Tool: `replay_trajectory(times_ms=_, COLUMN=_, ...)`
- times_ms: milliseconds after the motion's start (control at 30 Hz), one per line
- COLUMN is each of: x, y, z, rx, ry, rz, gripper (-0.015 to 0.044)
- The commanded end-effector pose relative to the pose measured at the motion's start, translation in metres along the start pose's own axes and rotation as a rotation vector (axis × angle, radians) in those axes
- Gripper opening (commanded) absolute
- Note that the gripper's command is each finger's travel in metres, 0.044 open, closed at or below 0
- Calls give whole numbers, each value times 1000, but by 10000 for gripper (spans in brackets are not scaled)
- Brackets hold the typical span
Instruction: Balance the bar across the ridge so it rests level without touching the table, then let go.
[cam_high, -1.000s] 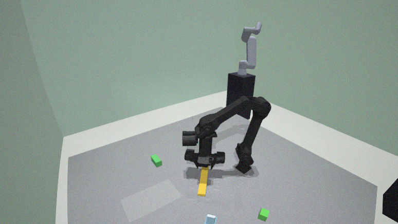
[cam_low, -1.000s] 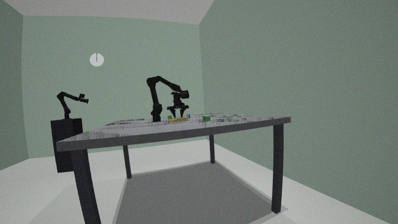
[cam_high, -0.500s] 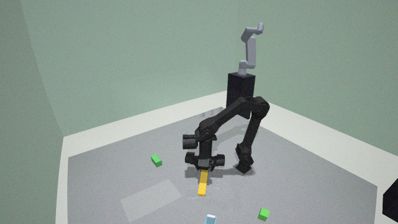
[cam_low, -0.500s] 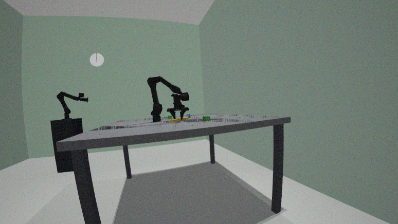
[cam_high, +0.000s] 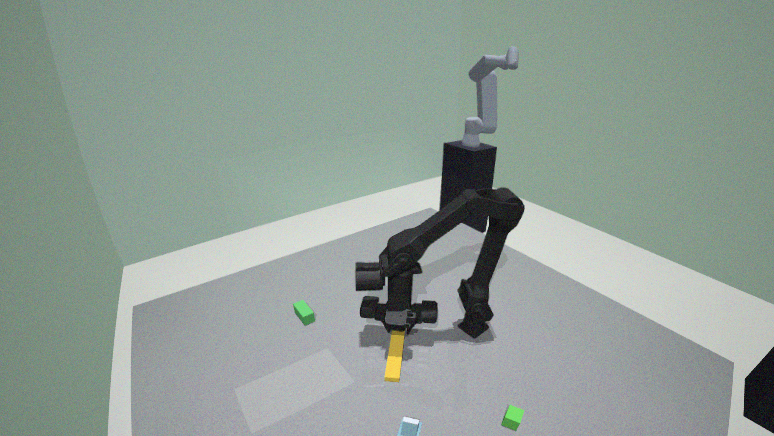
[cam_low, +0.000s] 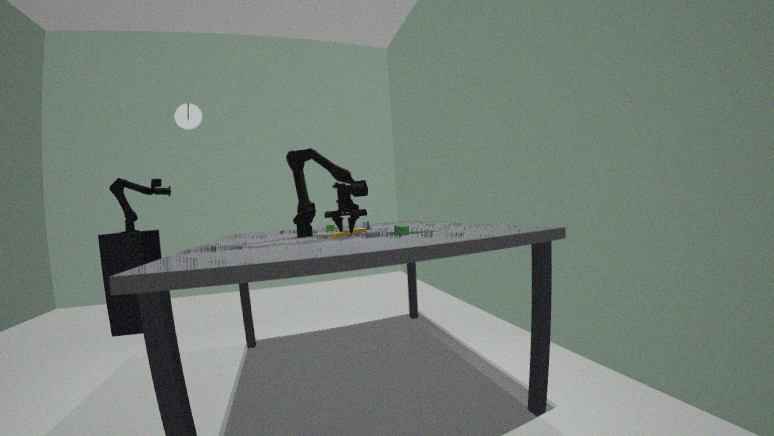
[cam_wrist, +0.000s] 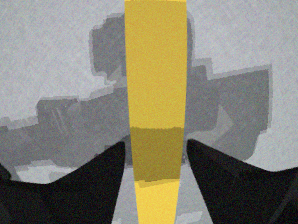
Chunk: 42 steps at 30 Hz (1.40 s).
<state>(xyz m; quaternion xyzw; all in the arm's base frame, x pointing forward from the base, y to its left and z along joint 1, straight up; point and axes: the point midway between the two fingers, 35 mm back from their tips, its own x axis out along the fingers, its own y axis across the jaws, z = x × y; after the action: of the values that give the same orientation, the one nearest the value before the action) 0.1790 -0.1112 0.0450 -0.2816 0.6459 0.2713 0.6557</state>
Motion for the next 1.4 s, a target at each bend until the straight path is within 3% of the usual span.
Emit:
replay_trajectory(times_ms=0, x=0, y=0, z=0, rx=0, ry=0, rz=0, gripper=131)
replay_trajectory(times_ms=200, x=0, y=0, z=0, rx=0, ry=0, rz=0, gripper=91)
replay_trajectory(times_ms=333, x=-6, y=-1, z=0, rx=0, ry=0, rz=0, gripper=0)
replay_trajectory(times_ms=1367, x=-85, y=-2, z=0, rx=-3, ry=3, rz=0, gripper=0)
